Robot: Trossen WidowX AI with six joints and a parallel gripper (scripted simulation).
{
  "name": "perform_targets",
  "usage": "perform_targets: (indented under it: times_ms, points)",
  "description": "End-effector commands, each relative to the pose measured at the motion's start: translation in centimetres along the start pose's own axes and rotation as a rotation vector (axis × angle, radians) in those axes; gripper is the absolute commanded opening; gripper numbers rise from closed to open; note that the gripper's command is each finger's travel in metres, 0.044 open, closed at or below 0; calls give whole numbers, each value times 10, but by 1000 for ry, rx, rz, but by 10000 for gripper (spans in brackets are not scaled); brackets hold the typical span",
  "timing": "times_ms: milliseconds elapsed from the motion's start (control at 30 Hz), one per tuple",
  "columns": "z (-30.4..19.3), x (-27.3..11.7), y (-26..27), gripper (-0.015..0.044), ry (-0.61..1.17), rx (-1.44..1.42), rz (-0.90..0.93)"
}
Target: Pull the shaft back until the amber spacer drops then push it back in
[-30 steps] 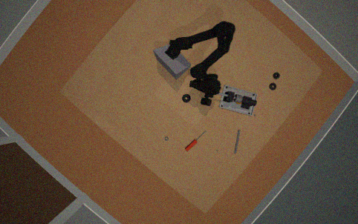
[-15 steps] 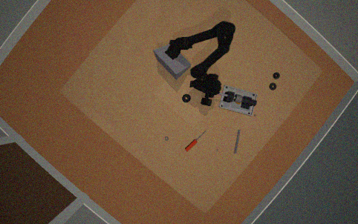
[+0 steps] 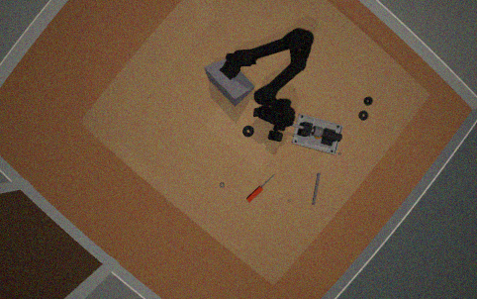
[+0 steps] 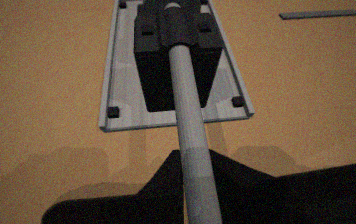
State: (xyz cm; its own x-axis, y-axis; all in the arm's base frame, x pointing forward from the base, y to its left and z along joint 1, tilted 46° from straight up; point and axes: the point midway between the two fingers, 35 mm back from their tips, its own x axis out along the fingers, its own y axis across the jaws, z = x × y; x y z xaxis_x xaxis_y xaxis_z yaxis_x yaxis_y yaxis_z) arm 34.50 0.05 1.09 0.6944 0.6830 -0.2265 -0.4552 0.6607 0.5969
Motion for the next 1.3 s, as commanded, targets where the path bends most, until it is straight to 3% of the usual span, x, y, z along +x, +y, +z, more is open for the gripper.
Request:
perform_targets:
  times_ms: [0,1267]
  points:
    - [1,1,0,0,-1,0,1]
    - [11,9,0,0,-2,0,1]
